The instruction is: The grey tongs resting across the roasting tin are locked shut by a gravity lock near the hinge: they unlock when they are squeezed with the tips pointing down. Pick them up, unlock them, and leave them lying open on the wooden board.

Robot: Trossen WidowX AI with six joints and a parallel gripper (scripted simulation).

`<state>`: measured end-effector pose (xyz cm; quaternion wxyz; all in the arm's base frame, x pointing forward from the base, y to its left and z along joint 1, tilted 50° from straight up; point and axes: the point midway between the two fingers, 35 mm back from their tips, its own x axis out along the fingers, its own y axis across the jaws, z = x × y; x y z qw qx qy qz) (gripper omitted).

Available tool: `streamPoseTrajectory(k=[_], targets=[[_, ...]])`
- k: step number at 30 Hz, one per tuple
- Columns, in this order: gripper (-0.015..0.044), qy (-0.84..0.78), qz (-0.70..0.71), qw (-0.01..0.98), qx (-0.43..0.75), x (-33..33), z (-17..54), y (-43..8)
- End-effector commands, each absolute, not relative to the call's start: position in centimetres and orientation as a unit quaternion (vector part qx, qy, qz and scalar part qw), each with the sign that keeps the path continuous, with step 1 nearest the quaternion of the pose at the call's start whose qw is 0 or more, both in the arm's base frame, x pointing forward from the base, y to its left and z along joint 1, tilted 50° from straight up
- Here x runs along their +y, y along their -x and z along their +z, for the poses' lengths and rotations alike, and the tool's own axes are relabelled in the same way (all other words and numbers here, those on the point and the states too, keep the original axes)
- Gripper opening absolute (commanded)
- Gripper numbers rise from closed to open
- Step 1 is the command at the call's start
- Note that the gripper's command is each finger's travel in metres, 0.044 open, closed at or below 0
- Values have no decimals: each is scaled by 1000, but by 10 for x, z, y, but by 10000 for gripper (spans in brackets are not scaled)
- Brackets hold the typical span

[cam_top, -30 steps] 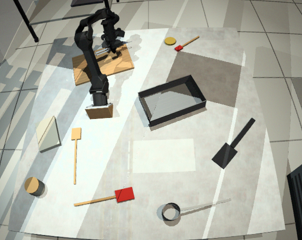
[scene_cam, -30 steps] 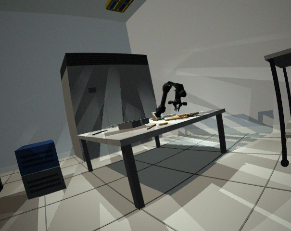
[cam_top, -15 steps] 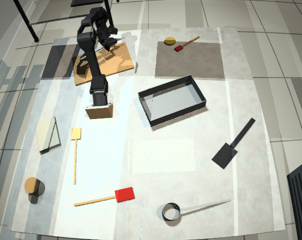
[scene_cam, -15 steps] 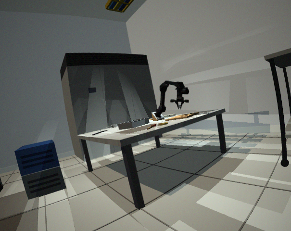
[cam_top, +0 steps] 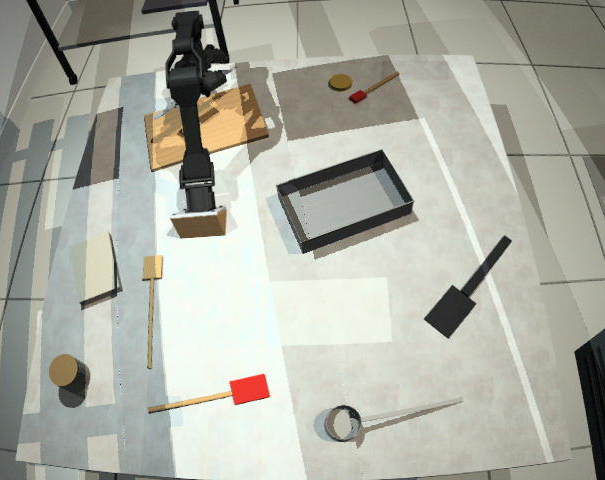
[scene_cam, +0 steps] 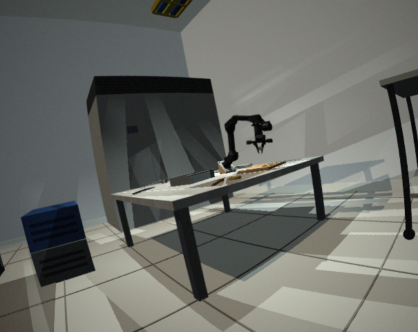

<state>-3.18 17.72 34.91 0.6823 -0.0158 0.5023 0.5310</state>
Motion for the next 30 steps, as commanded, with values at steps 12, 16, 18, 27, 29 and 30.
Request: streamPoseTrajectory(k=[12, 16, 18, 27, 29, 30], targets=[[-150, -6, 573, 664, 481, 161, 363, 42], [-150, -6, 573, 664, 481, 161, 363, 42], [-150, -7, 573, 664, 481, 161, 363, 41], [-150, -49, 561, 670, 484, 155, 367, 28], [-150, -62, 558, 671, 484, 152, 369, 24], [-150, -68, 556, 672, 484, 151, 369, 23]])
